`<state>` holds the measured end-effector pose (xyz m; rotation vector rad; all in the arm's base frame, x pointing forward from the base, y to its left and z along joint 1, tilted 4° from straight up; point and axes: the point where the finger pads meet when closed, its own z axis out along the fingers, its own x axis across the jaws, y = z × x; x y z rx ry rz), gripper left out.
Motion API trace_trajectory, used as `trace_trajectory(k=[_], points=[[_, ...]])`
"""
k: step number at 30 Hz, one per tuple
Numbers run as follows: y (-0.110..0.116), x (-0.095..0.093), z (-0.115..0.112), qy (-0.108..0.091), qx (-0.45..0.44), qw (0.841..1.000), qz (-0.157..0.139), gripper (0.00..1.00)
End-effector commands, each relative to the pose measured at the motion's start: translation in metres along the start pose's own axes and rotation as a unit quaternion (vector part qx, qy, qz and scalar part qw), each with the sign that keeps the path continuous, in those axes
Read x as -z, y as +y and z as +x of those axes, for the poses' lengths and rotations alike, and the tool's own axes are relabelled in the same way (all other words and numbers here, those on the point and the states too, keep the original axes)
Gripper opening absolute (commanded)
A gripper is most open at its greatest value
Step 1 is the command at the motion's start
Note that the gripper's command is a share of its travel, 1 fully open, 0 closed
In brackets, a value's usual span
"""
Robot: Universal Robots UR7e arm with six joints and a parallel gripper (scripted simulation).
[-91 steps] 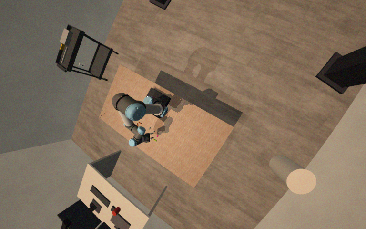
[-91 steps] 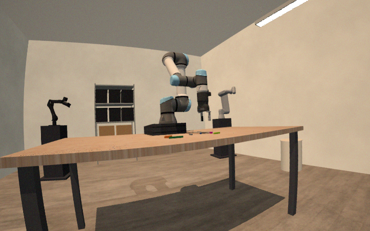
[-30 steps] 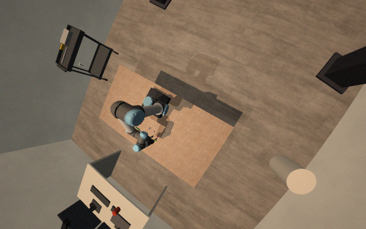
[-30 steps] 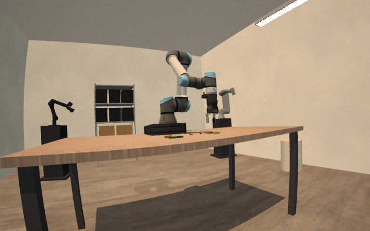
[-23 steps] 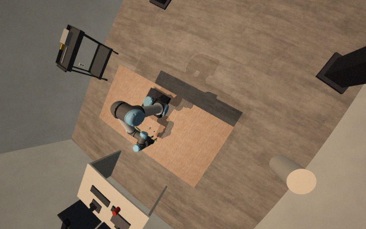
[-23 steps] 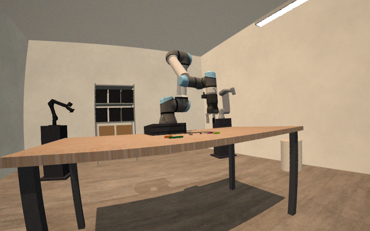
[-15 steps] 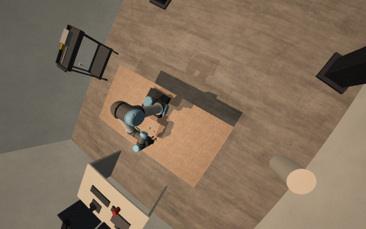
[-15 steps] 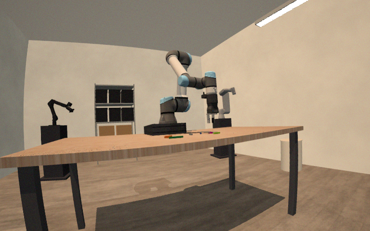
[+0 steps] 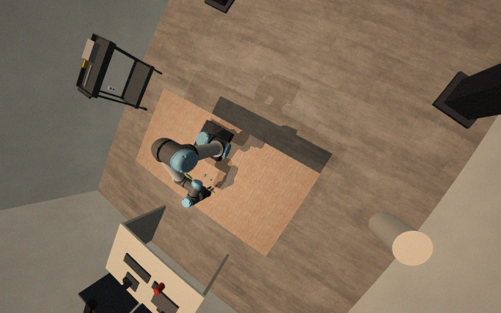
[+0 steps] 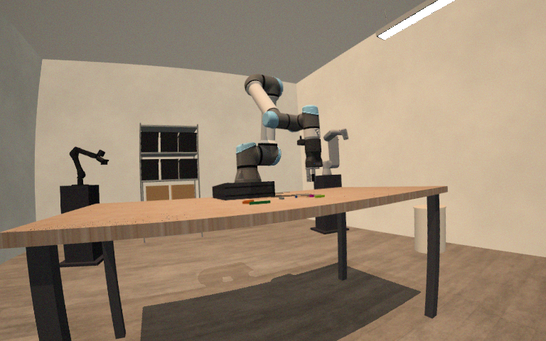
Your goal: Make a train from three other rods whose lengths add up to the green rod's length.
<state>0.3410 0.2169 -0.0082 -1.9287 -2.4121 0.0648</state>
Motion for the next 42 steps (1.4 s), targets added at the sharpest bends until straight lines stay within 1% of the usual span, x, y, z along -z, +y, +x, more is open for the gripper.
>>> trace_trajectory(k=[1, 13, 24, 39, 42], points=[[0.001, 0.000, 0.000, 0.000, 0.001, 1.000, -0.001, 0.54], [0.001, 0.000, 0.000, 0.000, 0.001, 1.000, -0.001, 0.54], [-0.001, -0.006, 0.000, 0.000, 0.001, 1.000, 0.001, 0.54], [-0.001, -0.025, 0.000, 0.000, 0.001, 1.000, 0.001, 0.54], [-0.001, -0.027, 0.000, 0.000, 0.001, 1.000, 0.001, 0.54]])
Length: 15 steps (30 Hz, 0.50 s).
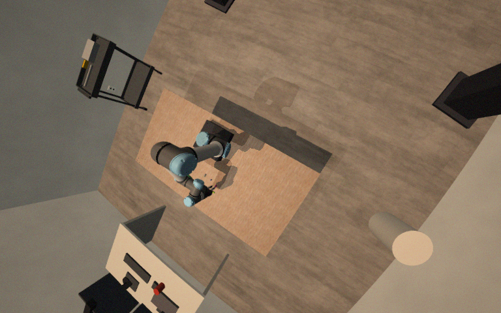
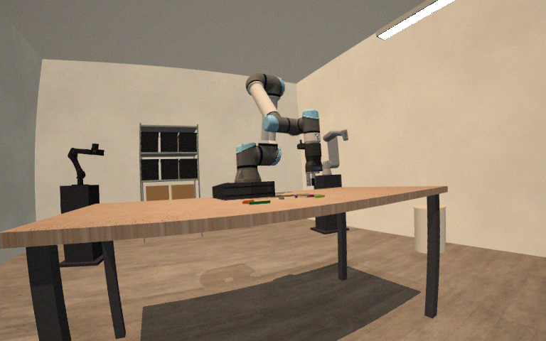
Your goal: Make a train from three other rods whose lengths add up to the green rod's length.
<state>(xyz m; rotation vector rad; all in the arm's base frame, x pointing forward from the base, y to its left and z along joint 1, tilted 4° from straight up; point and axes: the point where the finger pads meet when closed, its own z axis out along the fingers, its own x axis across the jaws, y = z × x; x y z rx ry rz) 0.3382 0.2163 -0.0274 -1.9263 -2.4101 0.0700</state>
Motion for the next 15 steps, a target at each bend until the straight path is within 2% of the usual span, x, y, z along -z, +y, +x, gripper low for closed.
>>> trace_trajectory(k=[1, 15], points=[[0.000, -0.009, 0.000, 0.000, 0.001, 1.000, -0.001, 0.54], [0.000, -0.027, 0.000, 0.000, 0.001, 1.000, -0.001, 0.54]])
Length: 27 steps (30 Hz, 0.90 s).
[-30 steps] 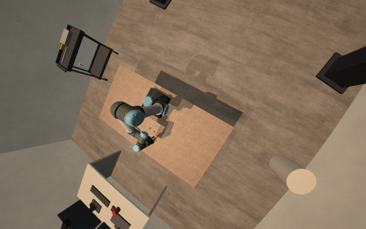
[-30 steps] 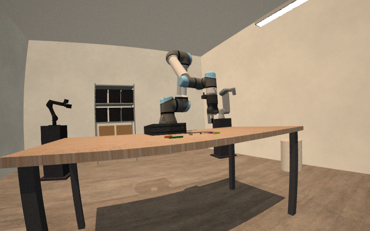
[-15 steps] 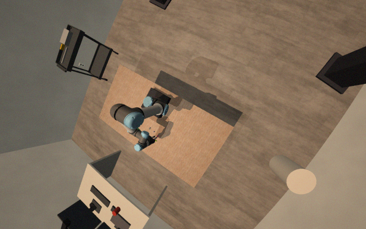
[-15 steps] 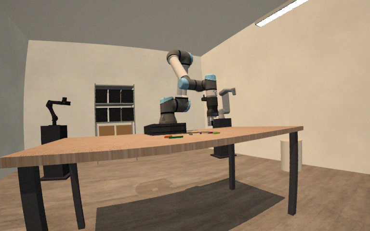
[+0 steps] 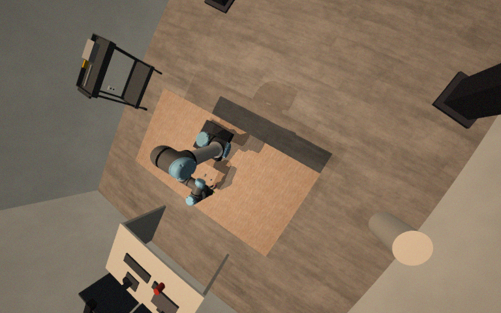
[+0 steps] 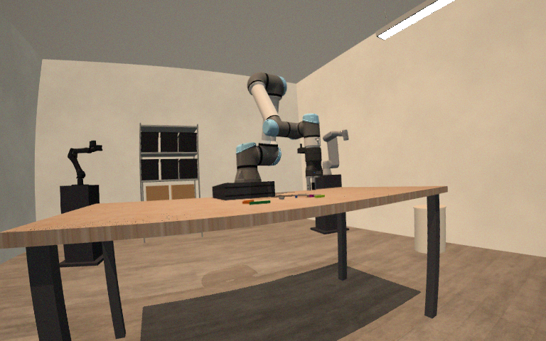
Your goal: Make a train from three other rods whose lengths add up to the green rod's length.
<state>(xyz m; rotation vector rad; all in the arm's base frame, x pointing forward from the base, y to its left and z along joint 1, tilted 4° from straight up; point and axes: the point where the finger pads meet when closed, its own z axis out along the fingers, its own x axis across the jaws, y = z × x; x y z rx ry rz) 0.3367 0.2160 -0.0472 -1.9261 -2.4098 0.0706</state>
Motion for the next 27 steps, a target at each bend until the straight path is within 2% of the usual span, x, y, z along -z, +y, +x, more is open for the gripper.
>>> trace_trajectory(k=[1, 27], points=[[0.0002, -0.0073, 0.0004, 0.000, 0.001, 1.000, -0.001, 0.54], [0.0017, -0.0130, 0.0003, 0.000, 0.001, 1.000, -0.003, 0.54]])
